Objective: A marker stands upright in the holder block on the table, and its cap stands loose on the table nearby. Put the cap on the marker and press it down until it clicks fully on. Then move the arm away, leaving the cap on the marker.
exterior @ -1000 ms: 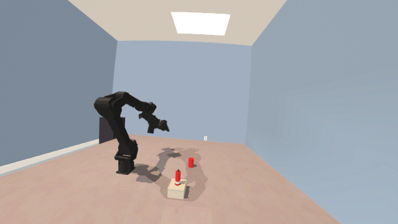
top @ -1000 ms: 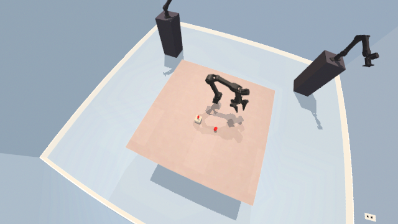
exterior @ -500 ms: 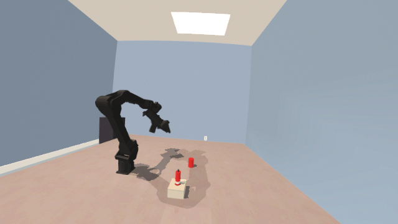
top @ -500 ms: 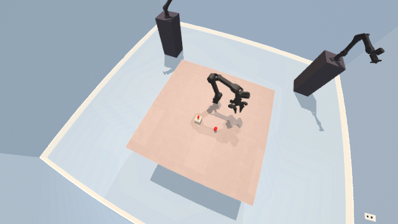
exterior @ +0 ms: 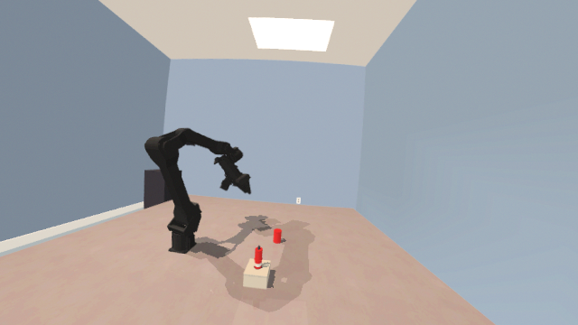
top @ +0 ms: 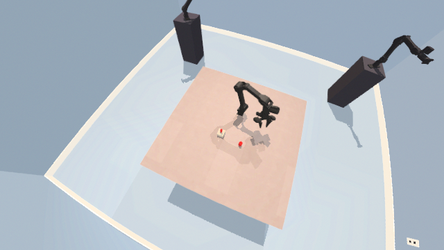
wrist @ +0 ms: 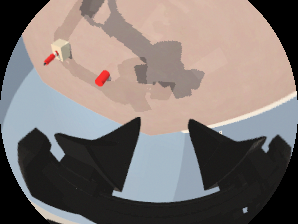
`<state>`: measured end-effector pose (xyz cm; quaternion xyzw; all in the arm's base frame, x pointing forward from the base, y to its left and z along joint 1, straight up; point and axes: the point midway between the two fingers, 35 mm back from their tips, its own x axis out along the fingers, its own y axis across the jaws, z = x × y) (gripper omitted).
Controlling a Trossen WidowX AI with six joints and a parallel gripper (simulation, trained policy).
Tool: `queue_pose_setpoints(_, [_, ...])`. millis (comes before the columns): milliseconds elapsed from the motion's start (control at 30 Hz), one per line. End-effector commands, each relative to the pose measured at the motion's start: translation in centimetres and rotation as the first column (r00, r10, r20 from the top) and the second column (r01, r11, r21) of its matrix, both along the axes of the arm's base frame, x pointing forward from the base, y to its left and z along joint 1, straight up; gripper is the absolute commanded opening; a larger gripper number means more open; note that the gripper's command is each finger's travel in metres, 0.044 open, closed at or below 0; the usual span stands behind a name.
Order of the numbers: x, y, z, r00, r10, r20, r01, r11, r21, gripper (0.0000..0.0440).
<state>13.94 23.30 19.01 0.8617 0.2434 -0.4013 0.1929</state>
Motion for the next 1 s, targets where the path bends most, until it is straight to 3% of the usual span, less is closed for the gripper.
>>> queue_pose_setpoints(0, [0.5, -0.1, 0.0, 0.999, -0.029, -0.031, 0.029, 0.999, -0.016, 0.0285])
queue_pose_setpoints(967, [5.0, -1.9, -0.4, 0.939, -0.256, -0.229, 0.235, 0.965, -0.117, 0.0327])
